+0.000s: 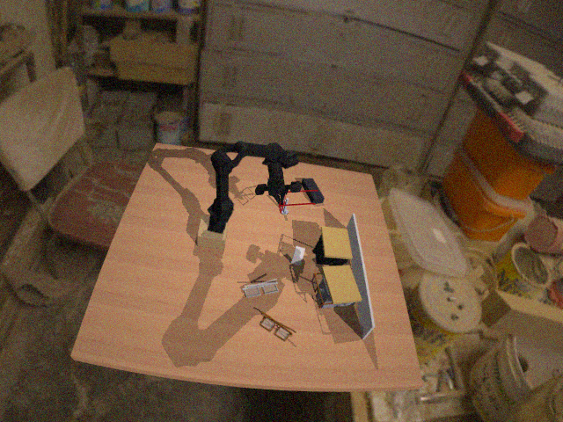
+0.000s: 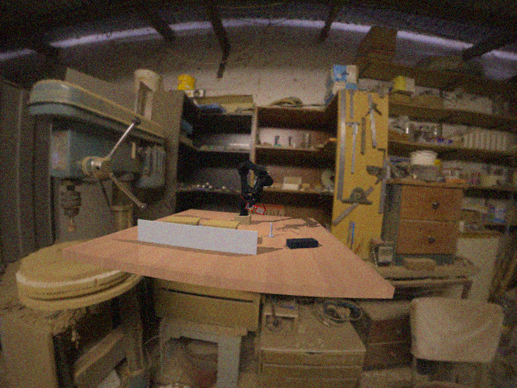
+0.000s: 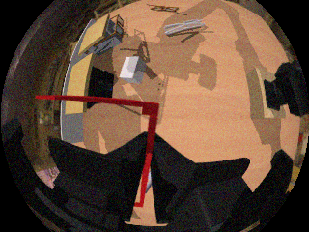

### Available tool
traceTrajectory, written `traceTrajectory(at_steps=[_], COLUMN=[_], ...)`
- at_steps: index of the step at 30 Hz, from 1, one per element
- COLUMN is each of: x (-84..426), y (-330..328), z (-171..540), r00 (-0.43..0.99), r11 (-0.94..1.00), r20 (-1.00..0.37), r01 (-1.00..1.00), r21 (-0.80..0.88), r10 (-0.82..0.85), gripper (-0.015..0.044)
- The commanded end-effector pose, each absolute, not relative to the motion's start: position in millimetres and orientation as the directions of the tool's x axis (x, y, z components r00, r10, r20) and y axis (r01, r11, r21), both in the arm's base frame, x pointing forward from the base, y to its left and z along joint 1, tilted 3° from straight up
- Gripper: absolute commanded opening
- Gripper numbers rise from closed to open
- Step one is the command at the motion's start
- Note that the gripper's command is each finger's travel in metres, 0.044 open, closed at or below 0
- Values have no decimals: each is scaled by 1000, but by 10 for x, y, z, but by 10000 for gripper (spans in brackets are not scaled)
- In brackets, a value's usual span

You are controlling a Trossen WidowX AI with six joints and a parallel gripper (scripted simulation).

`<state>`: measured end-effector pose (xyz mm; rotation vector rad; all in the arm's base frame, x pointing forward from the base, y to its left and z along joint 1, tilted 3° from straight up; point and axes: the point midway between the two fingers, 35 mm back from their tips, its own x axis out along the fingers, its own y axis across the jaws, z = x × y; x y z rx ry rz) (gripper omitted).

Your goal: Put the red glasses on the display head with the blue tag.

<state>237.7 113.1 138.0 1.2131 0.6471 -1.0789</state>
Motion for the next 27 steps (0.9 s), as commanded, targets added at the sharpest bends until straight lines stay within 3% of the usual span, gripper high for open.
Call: traceTrajectory(at_steps=[1,27], x=[2454,2663], y=[996,167], z=[1333,1164], r00=[336,118], r11=[-4,50], r20=[-892,-973], r01=[935,993], r21=[354,110], r10=[-303,-200], gripper=[0,0])
